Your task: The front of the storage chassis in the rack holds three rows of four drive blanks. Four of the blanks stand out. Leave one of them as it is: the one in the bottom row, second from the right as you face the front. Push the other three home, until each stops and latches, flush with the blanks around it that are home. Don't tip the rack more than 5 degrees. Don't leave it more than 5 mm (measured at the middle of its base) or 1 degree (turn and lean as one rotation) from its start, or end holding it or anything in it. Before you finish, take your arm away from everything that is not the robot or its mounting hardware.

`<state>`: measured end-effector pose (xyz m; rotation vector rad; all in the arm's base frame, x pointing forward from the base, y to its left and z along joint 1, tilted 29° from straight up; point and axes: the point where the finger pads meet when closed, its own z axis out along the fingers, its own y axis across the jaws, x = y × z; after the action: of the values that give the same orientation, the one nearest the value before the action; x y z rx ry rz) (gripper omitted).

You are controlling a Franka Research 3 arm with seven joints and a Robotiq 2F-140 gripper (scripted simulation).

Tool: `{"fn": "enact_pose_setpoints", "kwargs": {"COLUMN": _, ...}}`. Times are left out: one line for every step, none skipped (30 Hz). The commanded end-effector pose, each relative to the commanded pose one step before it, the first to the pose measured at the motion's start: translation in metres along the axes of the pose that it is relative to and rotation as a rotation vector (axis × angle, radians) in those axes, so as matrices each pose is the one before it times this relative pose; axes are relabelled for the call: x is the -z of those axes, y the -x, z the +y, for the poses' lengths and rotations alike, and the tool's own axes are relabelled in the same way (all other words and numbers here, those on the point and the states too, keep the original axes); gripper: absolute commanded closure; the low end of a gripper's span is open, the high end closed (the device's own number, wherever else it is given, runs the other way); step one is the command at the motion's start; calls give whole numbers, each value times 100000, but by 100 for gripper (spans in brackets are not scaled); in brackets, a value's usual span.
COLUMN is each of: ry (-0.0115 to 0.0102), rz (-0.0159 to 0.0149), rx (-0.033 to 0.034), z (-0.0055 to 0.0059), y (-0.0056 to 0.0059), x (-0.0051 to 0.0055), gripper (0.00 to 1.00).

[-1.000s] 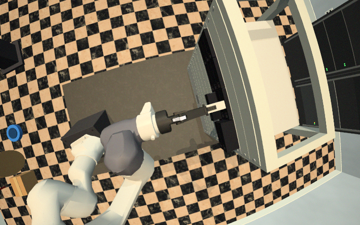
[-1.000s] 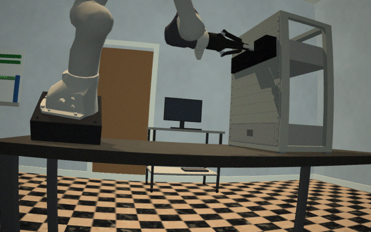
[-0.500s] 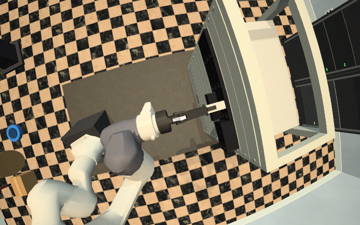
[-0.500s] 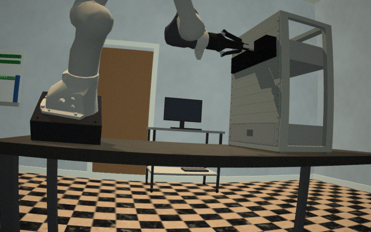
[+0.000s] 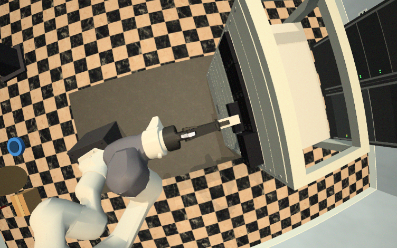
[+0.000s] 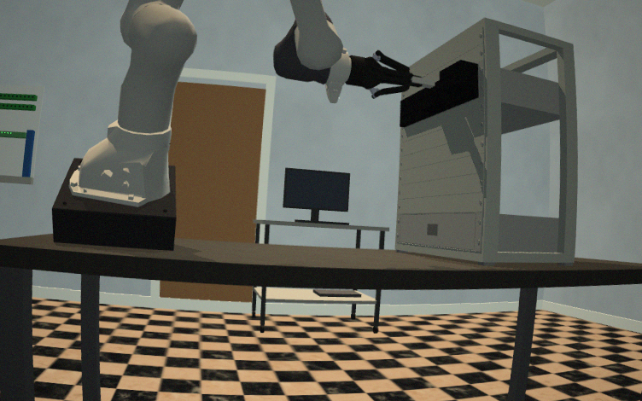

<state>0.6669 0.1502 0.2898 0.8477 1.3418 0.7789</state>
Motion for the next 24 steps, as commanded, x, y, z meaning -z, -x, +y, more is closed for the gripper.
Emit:
{"fn": "enact_pose_setpoints", "kwargs": {"ry": 576, "rz": -597, "rx": -808, "z": 299, "y": 34, "x": 1898, "gripper": 100}}
{"fn": "enact_pose_setpoints", "kwargs": {"ry": 0, "rz": 0, "rx": 0, "z": -1, "y": 5, "x": 580, "gripper": 100}}
{"fn": "enact_pose_setpoints", "kwargs": {"ry": 0, "rz": 0, "rx": 0, "z": -1, "y": 5, "x": 540, "gripper": 100}}
{"fn": "enact_pose_setpoints", "kwargs": {"ry": 0, "rz": 0, "rx": 0, "z": -1, "y": 4, "x": 488, "gripper": 100}}
{"fn": "enact_pose_setpoints", "kwargs": {"ry": 0, "rz": 0, "rx": 0, "z": 0, "y": 3, "x": 426, "gripper": 100}}
{"fn": "enact_pose_setpoints", "kwargs": {"ry": 0, "rz": 0, "rx": 0, "z": 0, "y": 3, "x": 356, "gripper": 100}}
{"fn": "enact_pose_setpoints", "kwargs": {"ry": 1, "rz": 0, "rx": -1, "z": 0, "y": 3, "x": 283, "gripper": 100}}
{"fn": "enact_pose_setpoints", "kwargs": {"ry": -1, "rz": 0, "rx": 1, "z": 0, "y": 1, "x": 209, "gripper": 100}}
{"fn": "enact_pose_setpoints", "kwargs": {"ry": 0, "rz": 0, "rx": 0, "z": 0, "y": 1, "x": 139, "gripper": 100}}
{"fn": "enact_pose_setpoints", "kwargs": {"ry": 0, "rz": 0, "rx": -1, "z": 0, "y": 1, "x": 78, "gripper": 100}}
{"fn": "enact_pose_setpoints", "kwargs": {"ry": 0, "rz": 0, "rx": 0, "z": 0, "y": 1, "x": 31, "gripper": 100}}
{"fn": "enact_pose_setpoints", "kwargs": {"ry": 0, "rz": 0, "rx": 0, "z": 0, "y": 0, "x": 5, "gripper": 100}}
{"fn": "enact_pose_setpoints", "kwargs": {"ry": 0, "rz": 0, "rx": 0, "z": 0, "y": 0, "x": 0, "gripper": 100}}
{"fn": "enact_pose_setpoints", "kwargs": {"ry": 0, "rz": 0, "rx": 0, "z": 0, "y": 0, "x": 0, "gripper": 100}}
{"fn": "enact_pose_setpoints", "kwargs": {"ry": 0, "rz": 0, "rx": 0, "z": -1, "y": 4, "x": 0, "gripper": 100}}
{"fn": "enact_pose_setpoints", "kwargs": {"ry": 0, "rz": 0, "rx": 0, "z": -5, "y": 25, "x": 1, "gripper": 100}}
{"fn": "enact_pose_setpoints", "kwargs": {"ry": 1, "rz": -1, "rx": 0, "z": -13, "y": 64, "x": 3, "gripper": 100}}
{"fn": "enact_pose_setpoints", "kwargs": {"ry": 1, "rz": -1, "rx": 0, "z": -24, "y": 116, "x": 5, "gripper": 100}}
{"fn": "enact_pose_setpoints", "kwargs": {"ry": -1, "rz": 1, "rx": 0, "z": -38, "y": 178, "x": 9, "gripper": 100}}
{"fn": "enact_pose_setpoints", "kwargs": {"ry": 0, "rz": 0, "rx": 0, "z": -52, "y": 250, "x": 12, "gripper": 100}}
{"fn": "enact_pose_setpoints", "kwargs": {"ry": -1, "rz": 2, "rx": -1, "z": -69, "y": 324, "x": 16, "gripper": 100}}
{"fn": "enact_pose_setpoints", "kwargs": {"ry": 1, "rz": -1, "rx": 1, "z": -85, "y": 405, "x": 19, "gripper": 100}}
{"fn": "enact_pose_setpoints", "kwargs": {"ry": 0, "rz": 0, "rx": 0, "z": -102, "y": 484, "x": 23, "gripper": 100}}
{"fn": "enact_pose_setpoints", "kwargs": {"ry": -1, "rz": 1, "rx": 0, "z": -119, "y": 562, "x": 27, "gripper": 100}}
